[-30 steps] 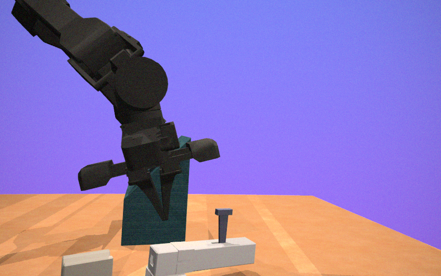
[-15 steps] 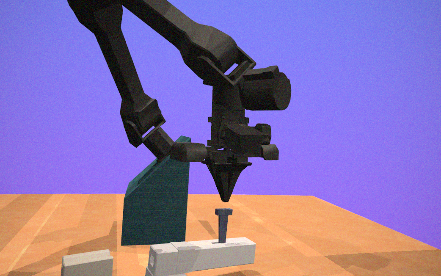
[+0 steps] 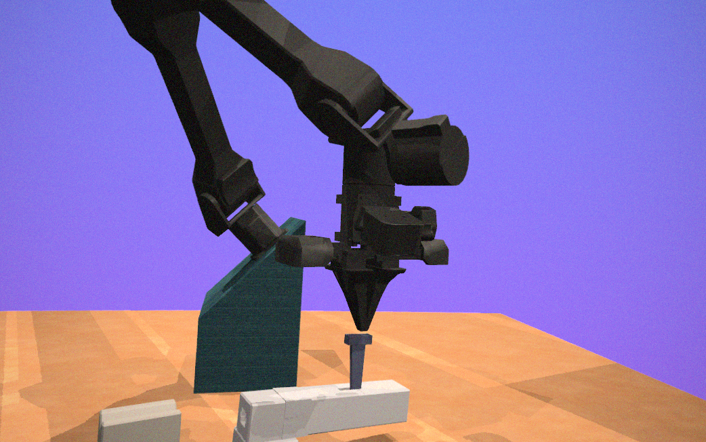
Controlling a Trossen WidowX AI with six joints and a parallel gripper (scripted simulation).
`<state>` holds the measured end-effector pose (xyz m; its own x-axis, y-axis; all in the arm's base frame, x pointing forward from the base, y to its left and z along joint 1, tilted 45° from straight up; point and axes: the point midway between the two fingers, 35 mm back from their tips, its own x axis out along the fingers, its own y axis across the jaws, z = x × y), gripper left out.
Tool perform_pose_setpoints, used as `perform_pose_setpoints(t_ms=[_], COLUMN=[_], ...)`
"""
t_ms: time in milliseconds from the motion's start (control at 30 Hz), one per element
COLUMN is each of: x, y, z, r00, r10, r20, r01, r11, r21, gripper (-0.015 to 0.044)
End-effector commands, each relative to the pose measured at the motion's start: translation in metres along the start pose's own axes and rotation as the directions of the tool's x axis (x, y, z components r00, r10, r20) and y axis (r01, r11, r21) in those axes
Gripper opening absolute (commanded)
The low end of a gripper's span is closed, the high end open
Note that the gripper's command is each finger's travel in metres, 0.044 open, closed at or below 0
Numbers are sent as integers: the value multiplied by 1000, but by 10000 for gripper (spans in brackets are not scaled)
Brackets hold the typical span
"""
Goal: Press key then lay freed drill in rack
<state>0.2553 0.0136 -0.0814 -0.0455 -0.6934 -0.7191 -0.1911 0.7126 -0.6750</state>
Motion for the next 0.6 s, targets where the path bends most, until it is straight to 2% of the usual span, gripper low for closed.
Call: perform_pose_setpoints(t_ms=[0,567], x=[7,8], y=[0,-2], z=[-6,-12], r00=[1000,1000], r10=[-10,-10], r20=[-12,-12], r01=[10,10], r11=[1000,1000], r21=[-13,-13], gripper=[0,0])
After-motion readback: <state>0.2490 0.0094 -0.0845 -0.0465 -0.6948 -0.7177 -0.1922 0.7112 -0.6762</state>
